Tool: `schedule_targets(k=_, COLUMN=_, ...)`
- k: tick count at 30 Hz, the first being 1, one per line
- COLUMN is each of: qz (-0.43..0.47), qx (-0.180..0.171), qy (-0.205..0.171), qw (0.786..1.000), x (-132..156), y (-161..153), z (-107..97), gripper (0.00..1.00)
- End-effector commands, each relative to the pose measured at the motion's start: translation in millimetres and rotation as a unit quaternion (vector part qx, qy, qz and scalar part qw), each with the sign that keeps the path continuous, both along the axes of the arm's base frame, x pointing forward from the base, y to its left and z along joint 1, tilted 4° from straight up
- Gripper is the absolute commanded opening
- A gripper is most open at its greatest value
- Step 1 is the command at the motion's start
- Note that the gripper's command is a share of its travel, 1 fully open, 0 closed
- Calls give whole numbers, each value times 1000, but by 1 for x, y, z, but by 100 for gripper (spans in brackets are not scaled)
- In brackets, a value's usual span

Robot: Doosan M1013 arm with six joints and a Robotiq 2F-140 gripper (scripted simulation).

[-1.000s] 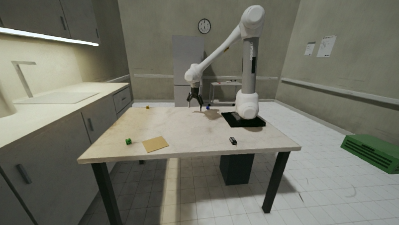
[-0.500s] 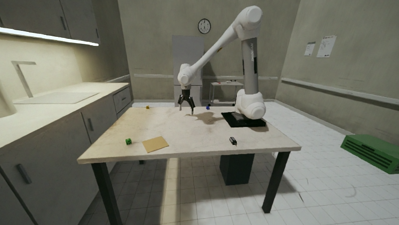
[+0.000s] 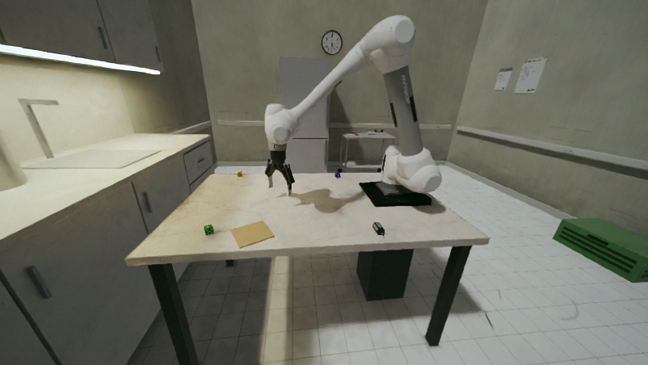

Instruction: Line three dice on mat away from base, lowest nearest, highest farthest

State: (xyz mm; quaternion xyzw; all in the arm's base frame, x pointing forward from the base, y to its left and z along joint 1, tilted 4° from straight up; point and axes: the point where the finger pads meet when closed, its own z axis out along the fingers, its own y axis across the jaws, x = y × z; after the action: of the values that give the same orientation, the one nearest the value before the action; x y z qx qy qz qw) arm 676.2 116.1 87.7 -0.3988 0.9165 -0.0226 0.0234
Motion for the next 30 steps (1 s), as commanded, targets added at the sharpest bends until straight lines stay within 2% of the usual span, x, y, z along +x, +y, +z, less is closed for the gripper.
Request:
schedule_targets(k=1, qz=0, qx=-1, qy=0, qw=1000, x=31, y=30, z=2, gripper=100)
schedule_targets(k=9, qz=0, qx=-1, qy=0, qw=1000, x=92, y=93, z=4, gripper=100)
schedule_targets(k=11, qz=0, qx=-1, qy=0, qw=1000, x=92, y=93, z=4, gripper=100)
schedule_targets(k=25, qz=0, qx=-1, qy=0, qw=1000, x=170, y=172, z=6, gripper=100)
schedule_targets(k=30, qz=0, qx=-1, qy=0, qw=1000, x=183, y=185, z=7, gripper=100)
